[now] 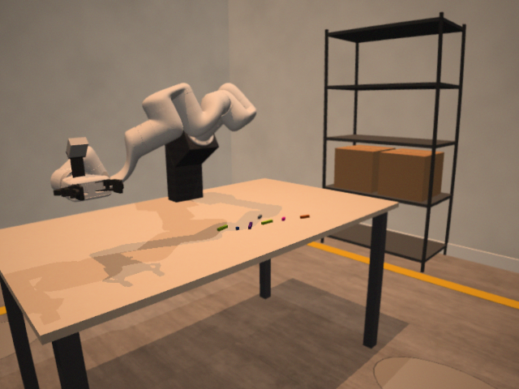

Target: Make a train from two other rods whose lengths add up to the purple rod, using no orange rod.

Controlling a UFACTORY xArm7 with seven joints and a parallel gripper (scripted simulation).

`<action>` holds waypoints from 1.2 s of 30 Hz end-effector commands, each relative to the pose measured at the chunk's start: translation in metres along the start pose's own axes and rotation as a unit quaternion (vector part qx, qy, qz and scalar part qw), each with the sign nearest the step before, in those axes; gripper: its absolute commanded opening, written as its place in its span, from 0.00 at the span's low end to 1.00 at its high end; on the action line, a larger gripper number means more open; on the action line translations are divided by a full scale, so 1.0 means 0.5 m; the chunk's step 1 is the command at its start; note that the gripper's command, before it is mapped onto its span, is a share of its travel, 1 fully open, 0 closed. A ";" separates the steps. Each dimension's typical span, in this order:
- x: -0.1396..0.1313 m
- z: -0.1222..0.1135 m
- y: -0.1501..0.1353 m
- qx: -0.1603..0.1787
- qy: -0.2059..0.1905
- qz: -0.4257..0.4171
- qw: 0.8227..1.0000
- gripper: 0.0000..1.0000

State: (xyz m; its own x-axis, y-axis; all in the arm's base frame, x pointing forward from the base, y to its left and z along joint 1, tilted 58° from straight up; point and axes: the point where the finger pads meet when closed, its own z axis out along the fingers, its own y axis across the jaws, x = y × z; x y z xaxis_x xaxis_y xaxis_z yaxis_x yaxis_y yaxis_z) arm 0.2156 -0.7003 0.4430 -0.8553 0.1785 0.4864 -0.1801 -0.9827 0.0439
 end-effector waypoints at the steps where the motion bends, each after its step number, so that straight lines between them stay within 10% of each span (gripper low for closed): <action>1: 0.005 0.001 0.001 0.001 0.000 -0.002 1.000 1.00; 23: 0.001 -0.002 -0.006 0.005 -0.005 -0.006 1.000 1.00; 36: -0.040 -0.049 -0.139 0.083 -0.083 -0.080 0.990 1.00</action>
State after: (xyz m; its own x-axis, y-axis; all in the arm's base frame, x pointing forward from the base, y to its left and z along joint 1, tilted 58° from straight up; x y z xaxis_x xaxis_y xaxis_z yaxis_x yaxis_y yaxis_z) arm 0.2292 -0.6596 0.4193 -0.7838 0.2710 0.5587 -0.1898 -0.9613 0.1998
